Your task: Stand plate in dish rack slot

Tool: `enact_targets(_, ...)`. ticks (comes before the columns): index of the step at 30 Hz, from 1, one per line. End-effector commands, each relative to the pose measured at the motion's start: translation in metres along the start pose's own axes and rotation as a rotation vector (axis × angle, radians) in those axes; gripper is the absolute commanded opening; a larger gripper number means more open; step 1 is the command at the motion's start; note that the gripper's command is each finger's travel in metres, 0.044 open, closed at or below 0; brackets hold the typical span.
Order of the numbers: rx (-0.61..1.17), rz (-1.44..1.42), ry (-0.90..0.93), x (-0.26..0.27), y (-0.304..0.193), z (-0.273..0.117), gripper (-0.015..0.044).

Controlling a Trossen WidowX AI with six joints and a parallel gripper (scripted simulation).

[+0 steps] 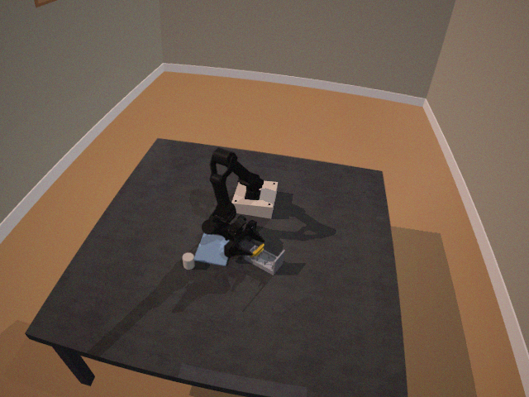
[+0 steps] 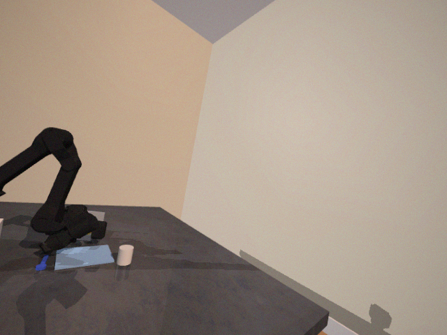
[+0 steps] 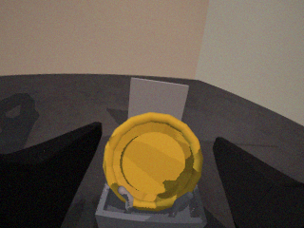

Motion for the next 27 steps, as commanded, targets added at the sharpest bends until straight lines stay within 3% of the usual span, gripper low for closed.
enact_targets(1, 0.001, -0.008, 0.001, -0.006, 0.025, 0.0, 0.04)
enact_targets(11, 0.001, -0.001, 0.006, -0.015, 0.108, 0.0, 0.04)
enact_targets(16, 0.013, 0.016, -0.003, -0.017, 0.109, 0.001, 0.04)
enact_targets(27, 0.23, 0.277, -0.153, -0.048, 0.112, 0.007, 0.04)
Point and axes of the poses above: the point midway between the two fingers, 35 mm back from their tips, its own z axis out along the fingers, its own x axis across the jaws, y = z × x, the point moved 3 cm from there along -z, back along the fingers, and after that the axes turned 2 degrees about -z, right-handed, at the moved point
